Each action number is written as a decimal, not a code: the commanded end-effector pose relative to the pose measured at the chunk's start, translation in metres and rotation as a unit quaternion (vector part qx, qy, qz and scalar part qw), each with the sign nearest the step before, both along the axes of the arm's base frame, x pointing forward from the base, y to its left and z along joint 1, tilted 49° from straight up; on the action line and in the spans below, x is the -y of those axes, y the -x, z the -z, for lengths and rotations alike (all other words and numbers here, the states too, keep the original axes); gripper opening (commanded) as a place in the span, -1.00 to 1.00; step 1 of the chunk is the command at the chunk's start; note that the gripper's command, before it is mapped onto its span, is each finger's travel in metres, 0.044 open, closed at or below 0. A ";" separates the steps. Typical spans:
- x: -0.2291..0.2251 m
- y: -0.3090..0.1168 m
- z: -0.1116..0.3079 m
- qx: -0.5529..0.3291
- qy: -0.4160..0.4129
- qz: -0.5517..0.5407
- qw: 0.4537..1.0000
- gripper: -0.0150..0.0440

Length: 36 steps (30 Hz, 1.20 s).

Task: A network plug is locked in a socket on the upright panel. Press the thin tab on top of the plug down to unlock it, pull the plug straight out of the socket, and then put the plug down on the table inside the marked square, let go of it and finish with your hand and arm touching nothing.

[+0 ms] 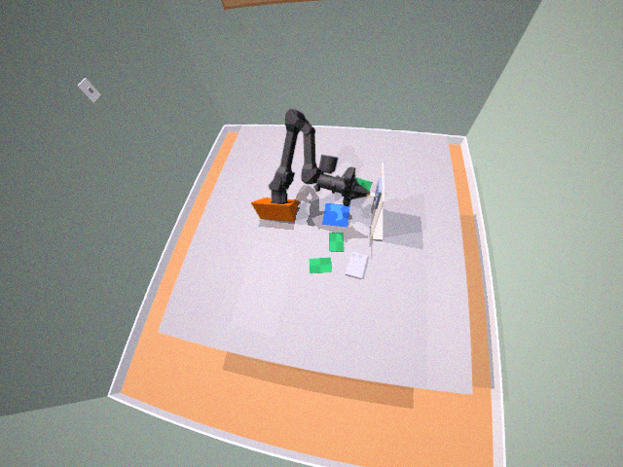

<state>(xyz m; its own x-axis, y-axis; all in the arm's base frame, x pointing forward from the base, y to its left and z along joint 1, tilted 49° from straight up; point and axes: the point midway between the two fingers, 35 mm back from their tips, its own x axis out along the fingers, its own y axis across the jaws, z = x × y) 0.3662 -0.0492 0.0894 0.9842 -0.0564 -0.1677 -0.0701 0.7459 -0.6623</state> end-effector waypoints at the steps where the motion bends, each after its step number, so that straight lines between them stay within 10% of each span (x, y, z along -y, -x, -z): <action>1: 0.001 0.002 -0.002 0.003 0.000 -0.002 1.000 -0.49; 36: 0.006 0.025 0.003 0.003 0.000 -0.002 1.000 -0.49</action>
<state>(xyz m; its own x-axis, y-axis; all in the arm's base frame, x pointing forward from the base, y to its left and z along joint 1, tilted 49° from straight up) 0.3434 -0.0550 0.0857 0.9844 -0.0562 -0.1668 -0.0691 0.7483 -0.6598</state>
